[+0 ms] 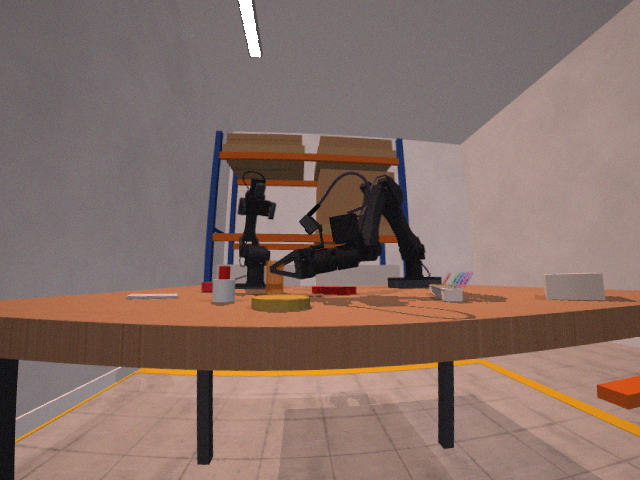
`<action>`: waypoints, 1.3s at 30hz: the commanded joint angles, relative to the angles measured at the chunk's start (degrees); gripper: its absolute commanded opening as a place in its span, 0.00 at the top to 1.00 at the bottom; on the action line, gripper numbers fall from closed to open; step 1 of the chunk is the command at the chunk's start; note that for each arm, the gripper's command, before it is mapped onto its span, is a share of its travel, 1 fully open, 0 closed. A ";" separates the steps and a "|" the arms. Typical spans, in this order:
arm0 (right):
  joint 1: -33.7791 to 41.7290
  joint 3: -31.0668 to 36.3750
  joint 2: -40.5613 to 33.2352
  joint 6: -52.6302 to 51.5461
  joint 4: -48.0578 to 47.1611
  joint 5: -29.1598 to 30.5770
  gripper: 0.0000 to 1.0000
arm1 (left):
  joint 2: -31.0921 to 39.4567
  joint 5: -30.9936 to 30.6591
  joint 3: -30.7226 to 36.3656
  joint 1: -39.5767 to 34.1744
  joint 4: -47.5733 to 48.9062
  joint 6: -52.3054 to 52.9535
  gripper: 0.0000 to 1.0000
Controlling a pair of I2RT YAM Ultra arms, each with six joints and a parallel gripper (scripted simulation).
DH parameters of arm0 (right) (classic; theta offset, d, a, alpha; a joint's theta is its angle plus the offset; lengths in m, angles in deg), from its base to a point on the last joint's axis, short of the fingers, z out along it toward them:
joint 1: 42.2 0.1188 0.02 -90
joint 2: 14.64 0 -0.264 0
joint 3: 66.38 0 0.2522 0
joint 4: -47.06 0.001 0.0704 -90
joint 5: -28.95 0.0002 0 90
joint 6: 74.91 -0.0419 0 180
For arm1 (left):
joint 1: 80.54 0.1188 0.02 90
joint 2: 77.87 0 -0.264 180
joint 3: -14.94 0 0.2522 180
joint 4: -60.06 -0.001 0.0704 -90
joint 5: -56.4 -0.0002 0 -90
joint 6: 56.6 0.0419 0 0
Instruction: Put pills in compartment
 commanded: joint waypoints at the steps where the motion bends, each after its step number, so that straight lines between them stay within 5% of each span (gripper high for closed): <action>1: 0.71 0.66 -0.10 -0.53 0.54 0.51 0.00 | 4.55 -0.40 0.17 -0.06 -3.54 -0.57 0.64; 14: 2.70 3.13 3.07 -0.94 -10.72 -0.08 0.00 | 7.55 -8.19 0.94 5.57 -19.15 15.17 0.64; 23: 8.99 13.83 17.17 0.88 -35.92 -6.39 0.00 | 10.88 -21.46 5.28 22.92 -27.58 34.53 0.64; 27: 17.36 17.76 24.51 -1.36 -45.41 -3.22 0.00 | 11.45 -26.02 6.33 29.23 -29.57 40.92 0.64; 39: 25.35 21.95 35.37 -1.86 -56.16 0.30 0.00 | 10.95 -30.06 6.41 36.55 -38.59 55.86 0.64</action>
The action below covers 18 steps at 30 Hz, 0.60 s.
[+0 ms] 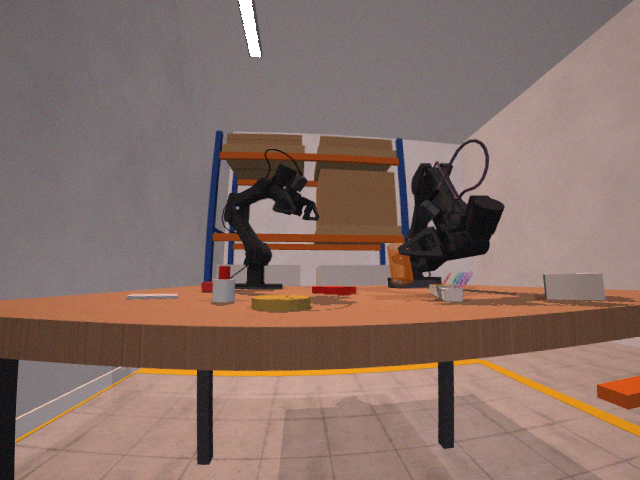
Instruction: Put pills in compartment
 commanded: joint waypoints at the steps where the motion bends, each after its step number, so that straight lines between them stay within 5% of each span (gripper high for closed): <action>1: 1.18 1.04 1.16 -0.64 -3.70 1.20 0.00 | 0.55 -2.24 0.31 1.11 -8.24 6.39 0.64; 12: 2.22 1.90 2.55 -1.06 -5.57 1.28 0.00 | 1.60 -3.42 1.08 2.74 -22.01 8.98 0.64; 18: 2.30 1.93 2.60 -1.07 -5.18 1.29 0.00 | 3.56 2.99 1.82 1.42 -31.58 3.60 0.64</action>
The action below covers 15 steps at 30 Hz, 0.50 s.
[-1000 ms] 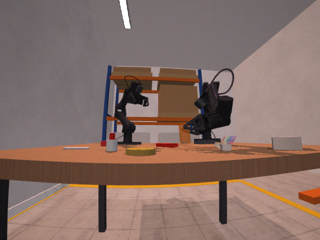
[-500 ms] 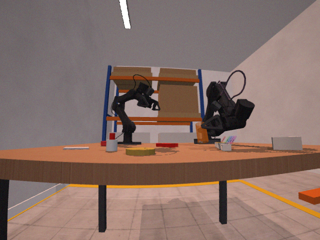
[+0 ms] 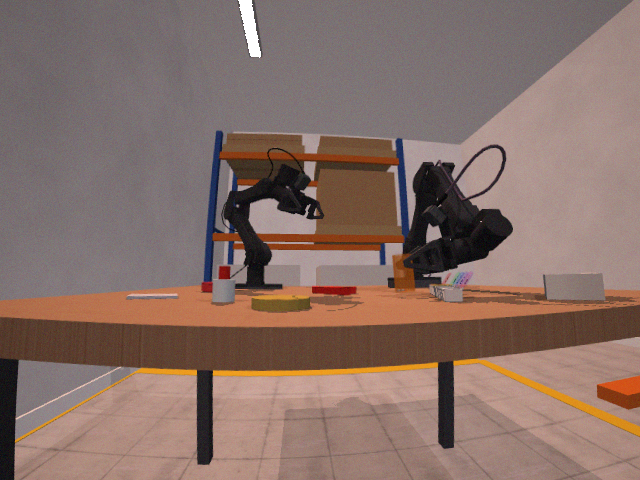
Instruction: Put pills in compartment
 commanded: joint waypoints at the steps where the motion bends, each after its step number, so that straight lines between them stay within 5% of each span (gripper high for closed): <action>1: 0.71 1.47 0.35 -0.61 -0.26 0.54 0.00 | 1.88 4.02 0.09 -1.09 -9.39 -3.01 0.64; 15: 0.37 0.85 0.06 -0.21 -0.17 0.55 0.00 | 8.41 24.16 -7.48 -9.95 -20.14 -28.36 0.64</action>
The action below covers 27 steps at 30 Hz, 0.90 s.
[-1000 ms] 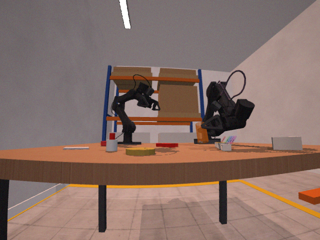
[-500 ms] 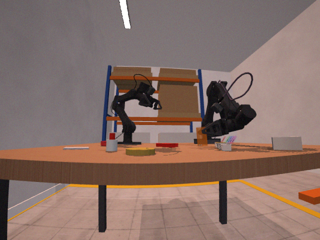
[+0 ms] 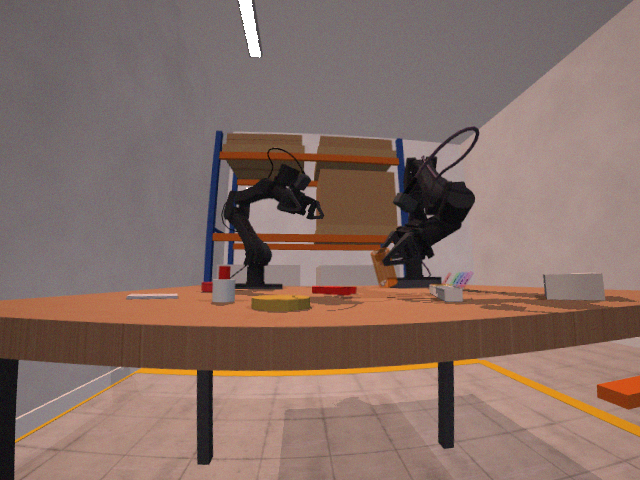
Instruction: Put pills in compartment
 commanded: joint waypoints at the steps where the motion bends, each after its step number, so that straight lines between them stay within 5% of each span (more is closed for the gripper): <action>1: 0.37 0.85 0.06 -0.15 -0.17 0.53 0.00 | 1.75 7.26 -2.40 -1.89 -4.44 -10.79 0.64; 27: 0.37 0.85 0.06 -0.15 -0.17 0.53 0.00 | 8.02 38.72 -0.87 -11.12 -3.16 -61.22 0.64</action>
